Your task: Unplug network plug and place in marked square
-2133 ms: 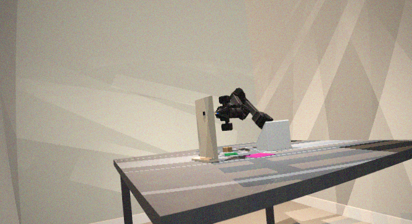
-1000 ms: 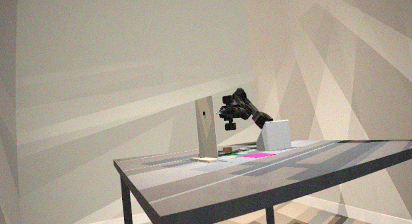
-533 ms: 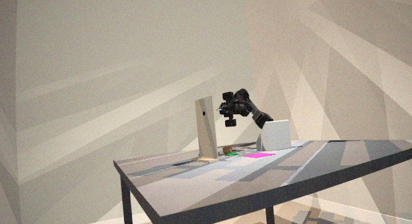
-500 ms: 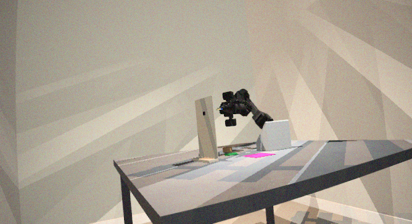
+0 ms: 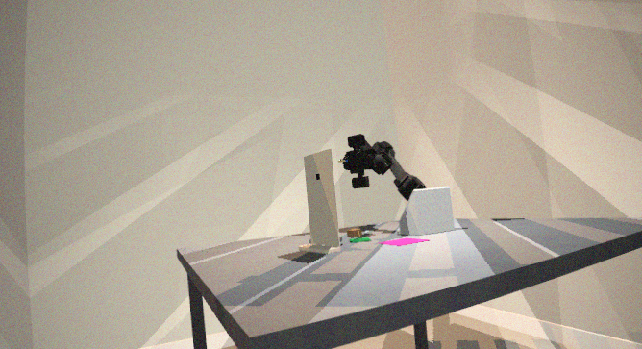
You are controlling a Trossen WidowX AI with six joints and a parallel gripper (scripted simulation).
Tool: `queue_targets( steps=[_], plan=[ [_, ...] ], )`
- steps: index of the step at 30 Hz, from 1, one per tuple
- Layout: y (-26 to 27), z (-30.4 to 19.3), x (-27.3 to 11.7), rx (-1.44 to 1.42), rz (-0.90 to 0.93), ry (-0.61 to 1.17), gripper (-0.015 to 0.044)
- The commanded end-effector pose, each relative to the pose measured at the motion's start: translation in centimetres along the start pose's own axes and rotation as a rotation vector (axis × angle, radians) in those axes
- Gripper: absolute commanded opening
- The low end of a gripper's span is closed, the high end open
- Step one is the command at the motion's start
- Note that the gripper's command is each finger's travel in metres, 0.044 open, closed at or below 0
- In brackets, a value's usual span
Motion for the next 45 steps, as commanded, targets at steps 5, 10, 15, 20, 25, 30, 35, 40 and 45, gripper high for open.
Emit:
queue_targets(
  steps=[5,10,15,20,25,30,35,40,45],
  plan=[
    [0.5,-0.3,-0.4,0.004,-0.024,0.010,0.0000],
    [-0.8,-1.7,0.3,-0.011,-0.124,0.068,0.0000],
    [-2.2,-3.0,0.8,-0.029,-0.226,0.122,0.0000],
    [-3.7,-4.3,1.1,-0.051,-0.327,0.174,0.0000],
    [-5.2,-5.6,1.1,-0.076,-0.429,0.222,0.0000],
    [-6.6,-6.7,1.1,-0.106,-0.531,0.268,0.0000],
    [-8.1,-7.8,0.8,-0.139,-0.634,0.310,0.0000],
    [-9.5,-8.8,0.4,-0.176,-0.735,0.349,0.0000],
    [-10.9,-9.6,-0.2,-0.217,-0.837,0.385,0.0000]
  ],
)
Point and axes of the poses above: the point midway between the two fingers, 35 mm back from their tips, its own x axis out along the fingers, its own y axis across the jaws, z = x × y, the point moved 7 cm from there along -x, back along the fingers, and after that the axes turned 8 degrees about x, right-handed, at the moved point
